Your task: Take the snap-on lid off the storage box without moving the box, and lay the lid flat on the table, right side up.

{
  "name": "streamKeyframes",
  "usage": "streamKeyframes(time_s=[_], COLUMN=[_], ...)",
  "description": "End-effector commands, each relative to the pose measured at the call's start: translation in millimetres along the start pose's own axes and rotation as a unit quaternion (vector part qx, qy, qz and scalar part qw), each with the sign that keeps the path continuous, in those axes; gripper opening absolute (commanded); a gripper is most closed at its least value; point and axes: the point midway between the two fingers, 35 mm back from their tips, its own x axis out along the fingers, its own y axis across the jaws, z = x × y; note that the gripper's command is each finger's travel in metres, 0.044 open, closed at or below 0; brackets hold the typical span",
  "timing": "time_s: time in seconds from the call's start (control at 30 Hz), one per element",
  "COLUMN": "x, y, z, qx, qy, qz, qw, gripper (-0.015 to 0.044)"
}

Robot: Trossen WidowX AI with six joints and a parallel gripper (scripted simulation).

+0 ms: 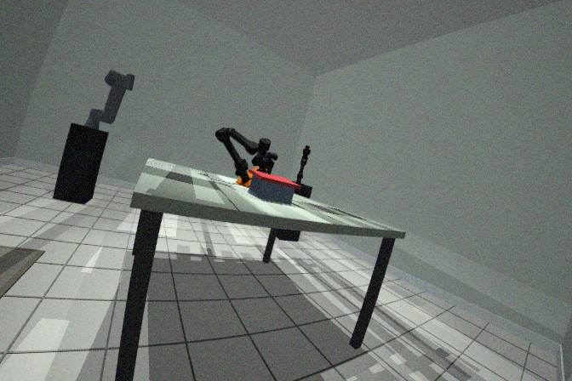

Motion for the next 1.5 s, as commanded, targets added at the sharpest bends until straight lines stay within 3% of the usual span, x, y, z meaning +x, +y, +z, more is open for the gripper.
streamKeyframes(time_s=[0.0, 1.47], x=[0.6, -2.7], y=[0.2, 8.8], z=[-0.2, 0.0], qx=[-0.002, -0.002], qy=[0.001, 0.002], qz=[0.000, -0.001], qw=[1.000, 1.000], gripper=[0.0000, 0.0000])
